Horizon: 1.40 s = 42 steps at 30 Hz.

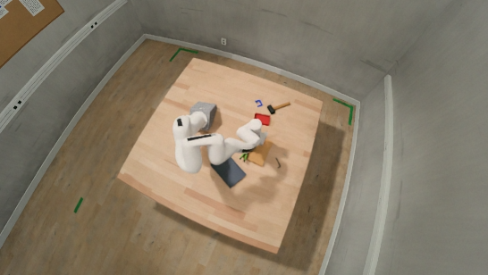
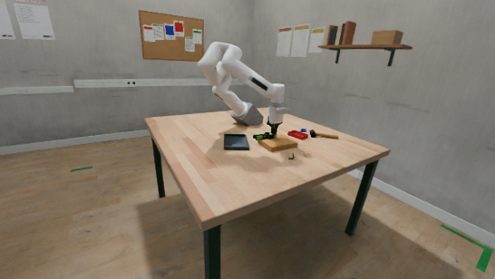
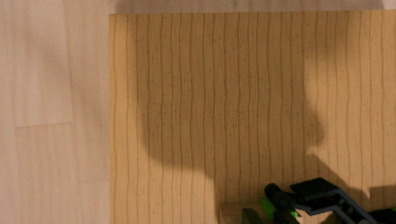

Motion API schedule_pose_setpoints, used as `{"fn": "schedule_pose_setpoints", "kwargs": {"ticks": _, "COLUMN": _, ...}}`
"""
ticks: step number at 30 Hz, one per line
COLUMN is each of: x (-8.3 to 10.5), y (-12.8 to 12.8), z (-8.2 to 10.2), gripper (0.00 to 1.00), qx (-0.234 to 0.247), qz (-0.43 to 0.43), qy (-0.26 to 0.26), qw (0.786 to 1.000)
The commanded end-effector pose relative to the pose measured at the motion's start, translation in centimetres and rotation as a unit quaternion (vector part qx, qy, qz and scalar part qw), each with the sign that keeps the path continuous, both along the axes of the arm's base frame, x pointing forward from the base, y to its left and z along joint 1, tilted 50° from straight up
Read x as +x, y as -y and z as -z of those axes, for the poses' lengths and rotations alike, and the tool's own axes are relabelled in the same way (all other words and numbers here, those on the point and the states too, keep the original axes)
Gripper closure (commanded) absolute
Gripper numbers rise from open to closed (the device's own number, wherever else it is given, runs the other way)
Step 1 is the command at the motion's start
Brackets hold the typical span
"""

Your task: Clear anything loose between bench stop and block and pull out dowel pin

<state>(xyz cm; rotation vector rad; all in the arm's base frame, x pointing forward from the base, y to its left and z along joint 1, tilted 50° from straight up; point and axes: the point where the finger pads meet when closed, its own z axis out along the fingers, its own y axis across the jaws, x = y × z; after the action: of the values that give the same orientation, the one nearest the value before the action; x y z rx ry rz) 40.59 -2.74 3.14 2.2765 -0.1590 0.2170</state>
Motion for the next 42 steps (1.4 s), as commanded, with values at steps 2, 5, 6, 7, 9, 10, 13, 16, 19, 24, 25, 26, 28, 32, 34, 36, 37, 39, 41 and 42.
{"fn": "schedule_pose_setpoints", "kwargs": {"ticks": 2, "x": 0.09, "y": -0.09, "z": -0.05, "gripper": 1.00, "qx": 0.001, "qz": -0.001, "qy": 0.001, "qw": 1.000}}
{"fn": "schedule_pose_setpoints", "kwargs": {"ticks": 5, "x": 0.09, "y": -0.09, "z": -0.05, "gripper": 1.00, "qx": 0.001, "qz": -0.001, "qy": 0.000, "qw": 1.000}}
{"fn": "schedule_pose_setpoints", "kwargs": {"ticks": 6, "x": 0.09, "y": -0.09, "z": -0.05, "gripper": 1.00, "qx": 0.000, "qz": -0.002, "qy": 0.000, "qw": 1.000}}
{"fn": "schedule_pose_setpoints", "kwargs": {"ticks": 7, "x": 0.09, "y": -0.09, "z": -0.05, "gripper": 1.00, "qx": 0.000, "qz": -0.002, "qy": 0.000, "qw": 1.000}}
{"fn": "schedule_pose_setpoints", "kwargs": {"ticks": 9, "x": 0.09, "y": -0.09, "z": -0.05, "gripper": 1.00, "qx": 0.000, "qz": -0.002, "qy": 0.000, "qw": 1.000}}
{"fn": "schedule_pose_setpoints", "kwargs": {"ticks": 10, "x": 0.09, "y": -0.09, "z": -0.05, "gripper": 1.00, "qx": 0.000, "qz": -0.002, "qy": -0.001, "qw": 1.000}}
{"fn": "schedule_pose_setpoints", "kwargs": {"ticks": 13, "x": 0.09, "y": -0.09, "z": -0.05, "gripper": 1.00, "qx": 0.000, "qz": -0.003, "qy": -0.001, "qw": 1.000}}
{"fn": "schedule_pose_setpoints", "kwargs": {"ticks": 16, "x": 0.09, "y": -0.09, "z": -0.05, "gripper": 1.00, "qx": 0.000, "qz": -0.003, "qy": -0.002, "qw": 1.000}}
{"fn": "schedule_pose_setpoints", "kwargs": {"ticks": 19, "x": 0.09, "y": -0.09, "z": -0.05, "gripper": 1.00, "qx": 0.000, "qz": -0.003, "qy": -0.002, "qw": 1.000}}
{"fn": "schedule_pose_setpoints", "kwargs": {"ticks": 24, "x": 0.09, "y": -0.09, "z": -0.05, "gripper": 1.00, "qx": 0.000, "qz": -0.005, "qy": -0.003, "qw": 1.000}}
{"fn": "schedule_pose_setpoints", "kwargs": {"ticks": 25, "x": 0.09, "y": -0.09, "z": -0.05, "gripper": 1.00, "qx": 0.000, "qz": -0.005, "qy": -0.004, "qw": 1.000}}
{"fn": "schedule_pose_setpoints", "kwargs": {"ticks": 26, "x": 0.09, "y": -0.09, "z": -0.05, "gripper": 1.00, "qx": 0.000, "qz": -0.005, "qy": -0.004, "qw": 1.000}}
{"fn": "schedule_pose_setpoints", "kwargs": {"ticks": 28, "x": 0.09, "y": -0.09, "z": -0.05, "gripper": 1.00, "qx": 0.000, "qz": -0.006, "qy": -0.005, "qw": 1.000}}
{"fn": "schedule_pose_setpoints", "kwargs": {"ticks": 32, "x": 0.09, "y": -0.09, "z": -0.05, "gripper": 1.00, "qx": 0.000, "qz": -0.007, "qy": -0.006, "qw": 1.000}}
{"fn": "schedule_pose_setpoints", "kwargs": {"ticks": 34, "x": 0.09, "y": -0.09, "z": -0.06, "gripper": 1.00, "qx": 0.000, "qz": -0.008, "qy": -0.007, "qw": 1.000}}
{"fn": "schedule_pose_setpoints", "kwargs": {"ticks": 36, "x": 0.09, "y": -0.09, "z": -0.06, "gripper": 1.00, "qx": 0.000, "qz": -0.008, "qy": -0.007, "qw": 1.000}}
{"fn": "schedule_pose_setpoints", "kwargs": {"ticks": 37, "x": 0.09, "y": -0.09, "z": -0.06, "gripper": 1.00, "qx": -0.001, "qz": -0.008, "qy": -0.007, "qw": 1.000}}
{"fn": "schedule_pose_setpoints", "kwargs": {"ticks": 39, "x": 0.09, "y": -0.09, "z": -0.06, "gripper": 1.00, "qx": -0.001, "qz": -0.009, "qy": -0.008, "qw": 1.000}}
{"fn": "schedule_pose_setpoints", "kwargs": {"ticks": 41, "x": 0.09, "y": -0.09, "z": -0.06, "gripper": 1.00, "qx": -0.001, "qz": -0.009, "qy": -0.009, "qw": 1.000}}
{"fn": "schedule_pose_setpoints", "kwargs": {"ticks": 42, "x": 0.09, "y": -0.09, "z": -0.06, "gripper": 1.00, "qx": -0.001, "qz": -0.010, "qy": -0.009, "qw": 1.000}}
